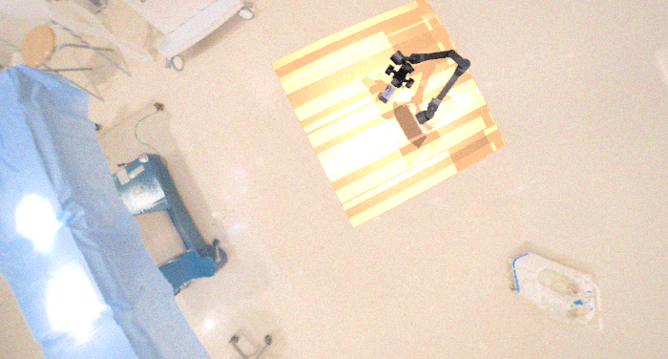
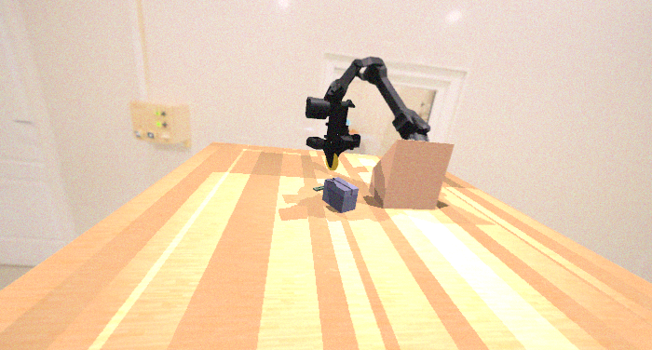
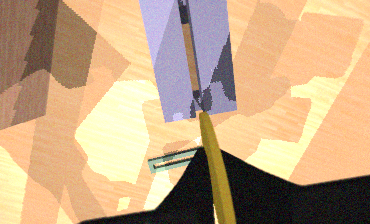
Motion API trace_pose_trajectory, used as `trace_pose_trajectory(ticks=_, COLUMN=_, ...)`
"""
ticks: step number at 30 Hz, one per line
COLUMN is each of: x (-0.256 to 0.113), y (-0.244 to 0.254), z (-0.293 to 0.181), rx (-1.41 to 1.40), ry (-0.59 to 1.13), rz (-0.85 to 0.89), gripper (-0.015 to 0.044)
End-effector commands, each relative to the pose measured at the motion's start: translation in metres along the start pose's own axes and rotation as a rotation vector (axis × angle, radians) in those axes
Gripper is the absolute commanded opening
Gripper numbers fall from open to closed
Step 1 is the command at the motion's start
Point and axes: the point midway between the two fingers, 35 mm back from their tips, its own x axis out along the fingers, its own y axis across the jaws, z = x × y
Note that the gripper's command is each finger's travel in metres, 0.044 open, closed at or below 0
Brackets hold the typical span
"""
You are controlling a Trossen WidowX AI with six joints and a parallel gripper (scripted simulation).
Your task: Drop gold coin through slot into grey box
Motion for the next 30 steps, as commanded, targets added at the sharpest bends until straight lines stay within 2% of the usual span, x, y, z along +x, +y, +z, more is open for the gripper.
trace_pose_trajectory(ticks=1, x=0.002, y=0.000, z=0.012, rx=0.000, ry=-0.007, rz=0.005, gripper=0.0000)
trace_pose_trajectory(ticks=22, x=0.003, y=-0.003, z=0.063, rx=0.001, ry=0.003, rz=0.012, gripper=0.0000)
trace_pose_trajectory(ticks=30, x=0.001, y=-0.005, z=0.060, rx=-0.001, ry=0.007, rz=0.006, gripper=0.0000)
